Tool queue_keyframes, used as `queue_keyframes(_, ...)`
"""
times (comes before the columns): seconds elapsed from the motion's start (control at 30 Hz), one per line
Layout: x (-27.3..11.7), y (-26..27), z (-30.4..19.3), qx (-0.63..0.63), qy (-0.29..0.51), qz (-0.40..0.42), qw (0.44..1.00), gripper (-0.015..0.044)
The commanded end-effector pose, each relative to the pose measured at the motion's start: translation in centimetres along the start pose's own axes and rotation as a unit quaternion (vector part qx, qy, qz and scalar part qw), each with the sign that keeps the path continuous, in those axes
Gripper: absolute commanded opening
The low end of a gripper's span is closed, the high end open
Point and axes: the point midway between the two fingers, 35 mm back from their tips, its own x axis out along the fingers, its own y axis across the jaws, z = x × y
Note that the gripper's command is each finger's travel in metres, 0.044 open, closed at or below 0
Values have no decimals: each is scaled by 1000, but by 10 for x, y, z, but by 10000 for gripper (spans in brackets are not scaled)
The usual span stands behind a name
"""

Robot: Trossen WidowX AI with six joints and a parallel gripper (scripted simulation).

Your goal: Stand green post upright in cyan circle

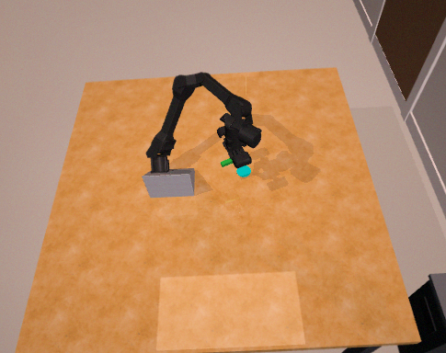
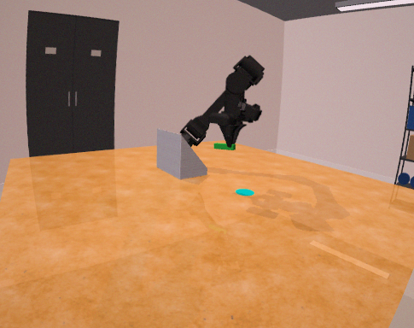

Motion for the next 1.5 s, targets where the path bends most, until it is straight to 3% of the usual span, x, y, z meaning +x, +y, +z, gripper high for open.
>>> queue_keyframes(0.0, -2, 3, 9, 57, -3, 1, 998, 23)
queue_keyframes(0.8, -5, 24, 49, 357, -2, 7, 934, 23)
queue_keyframes(1.47, 1, 21, 48, 358, -12, -24, 933, 23)
